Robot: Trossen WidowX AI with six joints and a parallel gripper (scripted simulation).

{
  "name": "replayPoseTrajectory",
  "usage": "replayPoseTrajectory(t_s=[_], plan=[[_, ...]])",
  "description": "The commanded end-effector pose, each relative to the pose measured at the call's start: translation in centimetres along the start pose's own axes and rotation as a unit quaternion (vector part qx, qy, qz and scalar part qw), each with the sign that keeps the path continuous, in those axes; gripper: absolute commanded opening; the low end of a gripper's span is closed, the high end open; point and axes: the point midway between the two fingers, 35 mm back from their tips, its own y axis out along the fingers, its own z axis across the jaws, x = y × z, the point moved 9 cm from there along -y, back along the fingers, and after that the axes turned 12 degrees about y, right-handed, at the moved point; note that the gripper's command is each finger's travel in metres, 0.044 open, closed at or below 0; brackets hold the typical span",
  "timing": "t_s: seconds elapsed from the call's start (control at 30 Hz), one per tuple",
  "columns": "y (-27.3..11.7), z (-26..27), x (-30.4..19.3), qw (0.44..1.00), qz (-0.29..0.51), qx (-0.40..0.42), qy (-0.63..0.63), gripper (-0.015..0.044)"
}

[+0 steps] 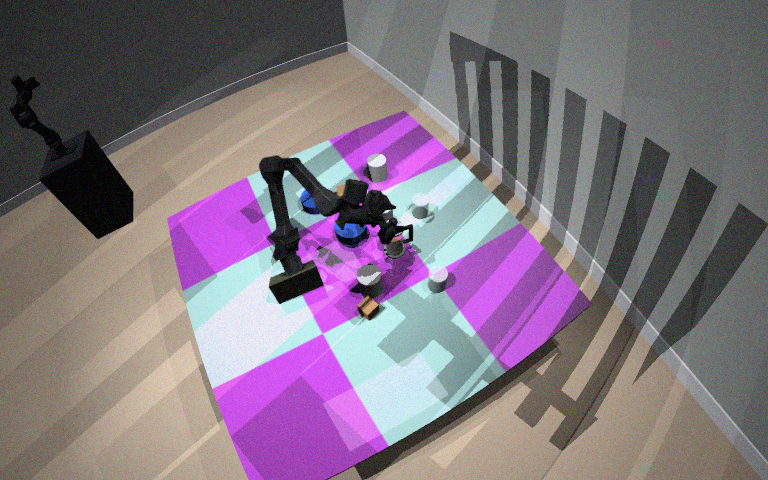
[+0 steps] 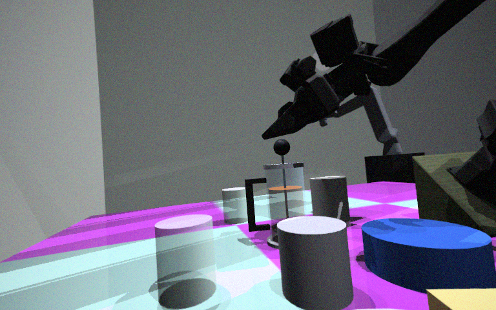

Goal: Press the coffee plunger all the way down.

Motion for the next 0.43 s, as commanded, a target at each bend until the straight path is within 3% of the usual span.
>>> replayPoseTrajectory(t_s=[0.0,0.4], plan=[[-3.51,1.5,3.18,1.0,-0.002,0.008,-0.008,0.044],[-4.19,1.66,3.51,1.0,-0.002,0.01,-0.007,0.044]])
